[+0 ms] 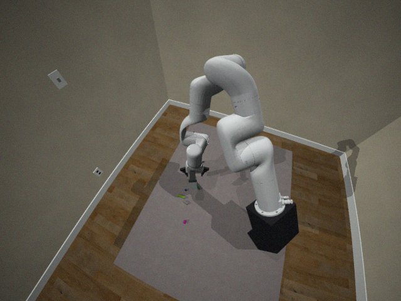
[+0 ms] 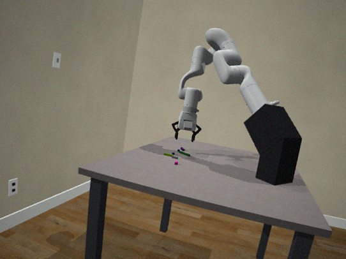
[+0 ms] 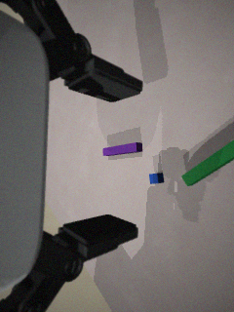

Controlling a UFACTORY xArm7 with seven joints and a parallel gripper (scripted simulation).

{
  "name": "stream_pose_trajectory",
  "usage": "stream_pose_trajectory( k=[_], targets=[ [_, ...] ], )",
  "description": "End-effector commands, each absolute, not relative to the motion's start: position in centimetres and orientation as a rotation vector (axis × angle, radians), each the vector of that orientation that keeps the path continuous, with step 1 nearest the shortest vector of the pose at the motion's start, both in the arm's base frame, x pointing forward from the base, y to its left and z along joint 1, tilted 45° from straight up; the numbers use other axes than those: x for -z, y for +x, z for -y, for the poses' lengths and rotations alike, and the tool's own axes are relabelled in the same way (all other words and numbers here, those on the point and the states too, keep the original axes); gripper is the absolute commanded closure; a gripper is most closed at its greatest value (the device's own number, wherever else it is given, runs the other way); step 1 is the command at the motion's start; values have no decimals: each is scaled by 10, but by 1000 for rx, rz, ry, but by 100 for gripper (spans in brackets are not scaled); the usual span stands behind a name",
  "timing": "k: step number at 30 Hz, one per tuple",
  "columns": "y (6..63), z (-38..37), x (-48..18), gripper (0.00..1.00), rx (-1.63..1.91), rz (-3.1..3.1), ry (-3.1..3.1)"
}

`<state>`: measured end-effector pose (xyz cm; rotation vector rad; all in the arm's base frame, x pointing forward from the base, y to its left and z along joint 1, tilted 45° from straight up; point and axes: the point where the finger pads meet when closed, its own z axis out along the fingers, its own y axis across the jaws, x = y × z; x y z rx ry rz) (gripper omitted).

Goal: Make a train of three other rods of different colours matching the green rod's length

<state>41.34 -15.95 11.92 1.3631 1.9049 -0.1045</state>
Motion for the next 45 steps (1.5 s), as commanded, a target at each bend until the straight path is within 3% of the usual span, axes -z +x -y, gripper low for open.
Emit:
stream_pose_trajectory(
  k=[1, 45],
  targets=[
    [414, 159, -119, 0, 201, -2027, 1217],
    [414, 159, -119, 0, 300, -2151, 1007]
  ],
)
